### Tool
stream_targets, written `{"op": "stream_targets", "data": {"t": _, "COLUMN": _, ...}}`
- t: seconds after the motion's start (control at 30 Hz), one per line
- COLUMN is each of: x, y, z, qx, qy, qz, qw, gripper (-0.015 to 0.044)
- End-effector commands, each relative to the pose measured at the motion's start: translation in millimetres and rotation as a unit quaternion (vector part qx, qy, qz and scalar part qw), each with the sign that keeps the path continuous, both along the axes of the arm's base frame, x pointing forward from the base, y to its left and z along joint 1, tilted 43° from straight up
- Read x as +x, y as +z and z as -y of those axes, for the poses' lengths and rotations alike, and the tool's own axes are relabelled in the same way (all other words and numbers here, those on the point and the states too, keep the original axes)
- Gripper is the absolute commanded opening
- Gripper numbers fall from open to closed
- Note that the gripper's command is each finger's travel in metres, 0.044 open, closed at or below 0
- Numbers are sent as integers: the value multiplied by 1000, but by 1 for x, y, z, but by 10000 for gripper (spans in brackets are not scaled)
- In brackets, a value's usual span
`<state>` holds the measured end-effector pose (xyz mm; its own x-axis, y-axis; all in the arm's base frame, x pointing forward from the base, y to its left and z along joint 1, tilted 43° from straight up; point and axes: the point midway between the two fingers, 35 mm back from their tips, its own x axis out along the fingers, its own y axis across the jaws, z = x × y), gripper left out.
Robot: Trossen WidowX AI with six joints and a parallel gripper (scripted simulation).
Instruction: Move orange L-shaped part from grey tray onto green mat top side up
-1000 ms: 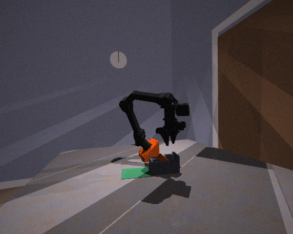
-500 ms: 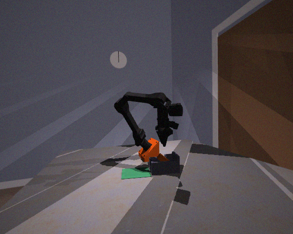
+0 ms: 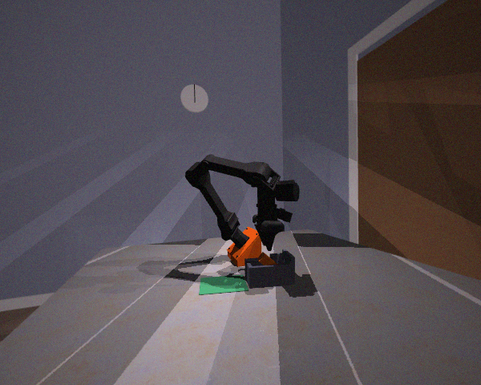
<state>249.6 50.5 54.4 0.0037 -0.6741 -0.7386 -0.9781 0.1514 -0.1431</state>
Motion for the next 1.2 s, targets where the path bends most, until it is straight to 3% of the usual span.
{"op": "stream_targets", "data": {"t": 0.0, "x": 0, "y": -3, "z": 3, "qx": -2, "qy": 4, "qz": 0, "qw": 1000, "gripper": 280}}
{"op": "stream_targets", "data": {"t": 0.97, "x": 0, "y": -35, "z": 34, "qx": -3, "qy": 4, "qz": 1, "qw": 1000, "gripper": 280}}
{"op": "stream_targets", "data": {"t": 1.17, "x": 1, "y": -33, "z": 31, "qx": 0, "qy": 1, "qz": 2, "qw": 1000, "gripper": 142}}
